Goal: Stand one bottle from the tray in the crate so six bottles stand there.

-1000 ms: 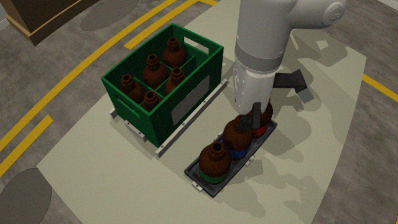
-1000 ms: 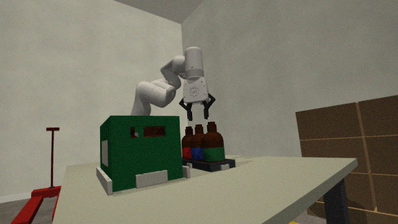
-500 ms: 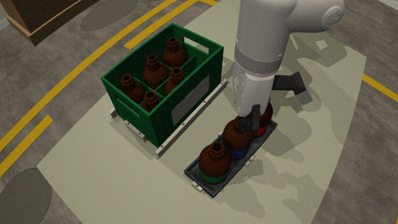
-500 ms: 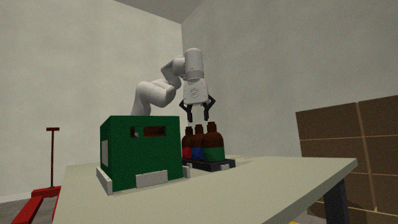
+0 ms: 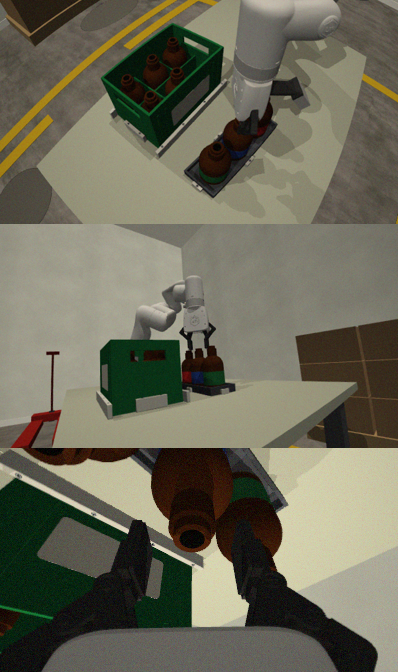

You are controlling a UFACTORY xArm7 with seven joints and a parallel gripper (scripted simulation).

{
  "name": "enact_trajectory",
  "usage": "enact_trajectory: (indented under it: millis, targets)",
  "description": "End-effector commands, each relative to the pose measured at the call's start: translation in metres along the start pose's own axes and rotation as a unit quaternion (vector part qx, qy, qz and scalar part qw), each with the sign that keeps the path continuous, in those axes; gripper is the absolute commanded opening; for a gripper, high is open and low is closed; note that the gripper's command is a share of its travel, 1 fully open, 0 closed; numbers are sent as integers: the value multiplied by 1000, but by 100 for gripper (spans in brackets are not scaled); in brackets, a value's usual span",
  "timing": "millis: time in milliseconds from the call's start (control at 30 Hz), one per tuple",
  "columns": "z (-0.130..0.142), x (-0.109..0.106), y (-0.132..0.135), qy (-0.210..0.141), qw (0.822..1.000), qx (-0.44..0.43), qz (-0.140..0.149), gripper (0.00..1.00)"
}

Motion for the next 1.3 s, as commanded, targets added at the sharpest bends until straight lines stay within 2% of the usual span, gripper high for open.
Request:
enact_trajectory:
  millis: [0,467,1267]
  targets:
    - [0,4,1,0,1000,0,2,65]
    - [0,16,1,0,1000,0,2,65]
    - [0,18,1,0,1000,0,2,65]
Point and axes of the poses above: the point where the finger pads meet when closed, its own x axis out along the fingers, its own y axis across the jaws, z = x × y, the point moved 9 cm from there along -x, back along the fingers, and after that the axes turned 9 degrees about x, right-handed, at the moved point
